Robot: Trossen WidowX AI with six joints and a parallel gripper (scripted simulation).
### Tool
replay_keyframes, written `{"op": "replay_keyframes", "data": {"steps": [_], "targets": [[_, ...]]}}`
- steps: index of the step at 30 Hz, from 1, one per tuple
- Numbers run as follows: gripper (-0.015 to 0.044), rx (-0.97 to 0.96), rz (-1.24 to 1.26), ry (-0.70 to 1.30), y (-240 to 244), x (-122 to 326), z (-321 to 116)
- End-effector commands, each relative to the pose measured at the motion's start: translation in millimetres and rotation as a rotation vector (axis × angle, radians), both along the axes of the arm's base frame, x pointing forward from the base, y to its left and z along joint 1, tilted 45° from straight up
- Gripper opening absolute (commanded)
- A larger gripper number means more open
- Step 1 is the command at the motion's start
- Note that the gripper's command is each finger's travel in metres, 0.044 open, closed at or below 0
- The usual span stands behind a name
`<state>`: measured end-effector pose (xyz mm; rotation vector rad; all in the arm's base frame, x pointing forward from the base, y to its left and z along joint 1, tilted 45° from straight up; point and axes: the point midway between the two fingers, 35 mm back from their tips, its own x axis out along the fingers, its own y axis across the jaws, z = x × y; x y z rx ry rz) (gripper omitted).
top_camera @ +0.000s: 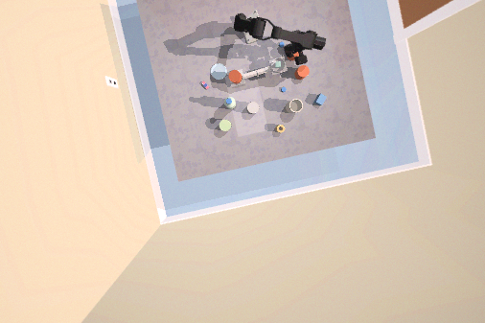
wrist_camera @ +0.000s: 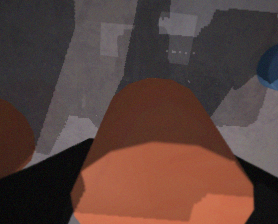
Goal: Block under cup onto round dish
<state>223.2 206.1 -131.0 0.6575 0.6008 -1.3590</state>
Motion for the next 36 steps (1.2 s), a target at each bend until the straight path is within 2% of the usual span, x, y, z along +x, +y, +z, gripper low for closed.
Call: {"op": "replay_keyframes", "data": {"steps": [1,3,9,16,36], "targets": [[0.0440,0.004,0.006,0.001,18.4,-2.5,17.3],[0.0440,0.003,0.007,-0.001,33.2,-6.0,34.4],[0.0440,0.002,0.007,-0.001,34.9,-6.5,36.6],[0.0260,0.064,0.116,0.041,51.8,1.2,46.8],[0.0260,-0.045,0.603,0.480,39.6,13.2,75.8]]}}
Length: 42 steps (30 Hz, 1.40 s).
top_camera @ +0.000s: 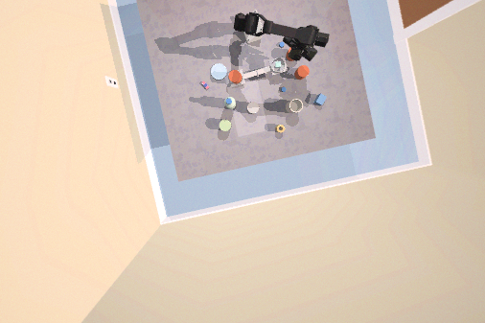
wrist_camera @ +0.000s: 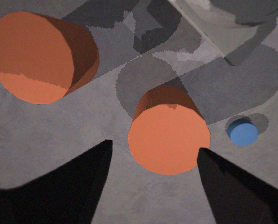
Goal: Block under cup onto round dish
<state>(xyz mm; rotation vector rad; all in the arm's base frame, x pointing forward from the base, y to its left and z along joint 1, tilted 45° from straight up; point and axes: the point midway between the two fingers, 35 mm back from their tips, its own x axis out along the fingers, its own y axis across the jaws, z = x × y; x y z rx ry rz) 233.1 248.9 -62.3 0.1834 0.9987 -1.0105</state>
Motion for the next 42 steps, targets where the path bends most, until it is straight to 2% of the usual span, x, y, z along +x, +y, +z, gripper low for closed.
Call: {"op": "replay_keyframes", "data": {"steps": [1,23,27,42], "targets": [[0.0260,-0.031,0.121,0.095,-4.0,4.1,8.5],[0.0260,-0.160,0.687,0.577,-21.6,18.8,40.6],[0.0260,-0.154,0.720,0.576,-29.7,28.7,58.2],[0.0260,-0.237,1.053,0.883,-40.7,32.3,72.5]]}}
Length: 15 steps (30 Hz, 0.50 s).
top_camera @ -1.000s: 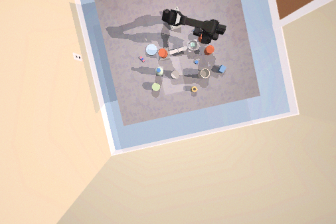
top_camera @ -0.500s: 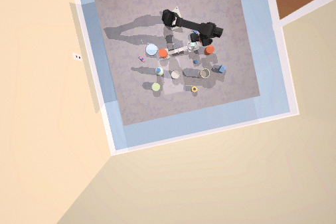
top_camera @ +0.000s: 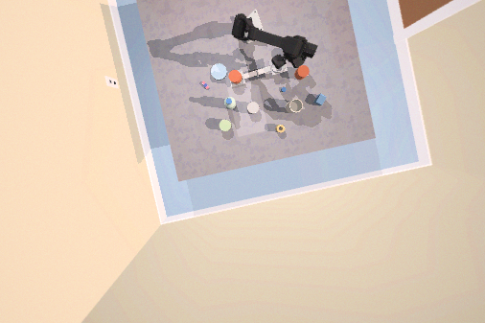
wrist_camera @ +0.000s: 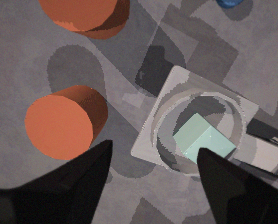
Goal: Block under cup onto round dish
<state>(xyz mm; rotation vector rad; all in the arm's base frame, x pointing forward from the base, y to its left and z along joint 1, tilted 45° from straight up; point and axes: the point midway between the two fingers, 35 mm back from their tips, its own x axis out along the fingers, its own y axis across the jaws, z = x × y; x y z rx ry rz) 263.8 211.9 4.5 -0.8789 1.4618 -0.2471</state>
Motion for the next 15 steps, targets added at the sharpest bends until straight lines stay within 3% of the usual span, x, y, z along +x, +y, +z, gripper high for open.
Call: {"op": "replay_keyframes", "data": {"steps": [1,15], "targets": [[0.0260,-0.033,0.115,0.097,-4.5,1.8,6.7],[0.0260,-0.124,0.460,0.422,-16.2,4.8,21.5]]}}
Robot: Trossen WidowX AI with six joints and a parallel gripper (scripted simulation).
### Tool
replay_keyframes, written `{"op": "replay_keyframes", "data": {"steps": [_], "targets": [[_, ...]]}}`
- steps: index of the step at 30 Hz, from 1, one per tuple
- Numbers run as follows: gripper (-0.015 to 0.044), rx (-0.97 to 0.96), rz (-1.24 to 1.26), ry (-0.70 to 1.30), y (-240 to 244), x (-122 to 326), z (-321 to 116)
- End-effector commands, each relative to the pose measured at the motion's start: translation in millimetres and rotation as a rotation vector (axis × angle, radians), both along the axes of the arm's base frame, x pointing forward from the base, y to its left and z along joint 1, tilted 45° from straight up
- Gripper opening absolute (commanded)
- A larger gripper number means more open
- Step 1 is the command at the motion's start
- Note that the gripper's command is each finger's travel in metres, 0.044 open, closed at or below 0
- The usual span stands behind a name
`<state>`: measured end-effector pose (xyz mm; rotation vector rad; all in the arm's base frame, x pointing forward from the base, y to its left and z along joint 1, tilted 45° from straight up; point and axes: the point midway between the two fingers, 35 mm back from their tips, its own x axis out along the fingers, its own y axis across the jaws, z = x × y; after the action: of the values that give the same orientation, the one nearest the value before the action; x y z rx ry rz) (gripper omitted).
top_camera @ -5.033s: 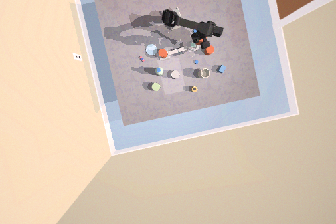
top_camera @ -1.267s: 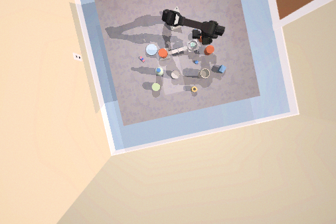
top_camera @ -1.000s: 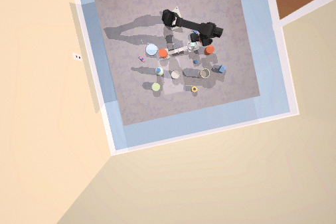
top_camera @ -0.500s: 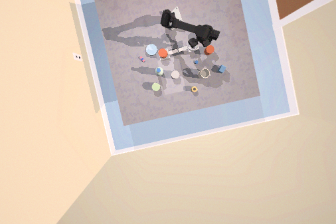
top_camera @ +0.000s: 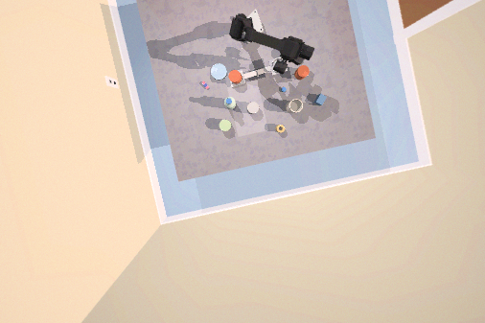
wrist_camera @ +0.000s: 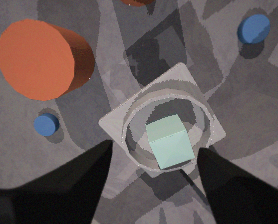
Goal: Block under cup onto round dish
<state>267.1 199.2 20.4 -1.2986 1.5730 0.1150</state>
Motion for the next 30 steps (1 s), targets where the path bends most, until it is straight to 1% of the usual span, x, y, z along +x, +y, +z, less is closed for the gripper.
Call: {"op": "replay_keyframes", "data": {"steps": [1,10,19,30], "targets": [[0.0260,-0.031,0.115,0.104,-4.3,1.7,6.6],[0.0260,-0.082,0.316,0.302,-11.4,3.2,15.4],[0.0260,-0.083,0.320,0.306,-12.1,3.3,15.0],[0.0260,-0.083,0.320,0.305,-25.5,6.1,0.7]]}}
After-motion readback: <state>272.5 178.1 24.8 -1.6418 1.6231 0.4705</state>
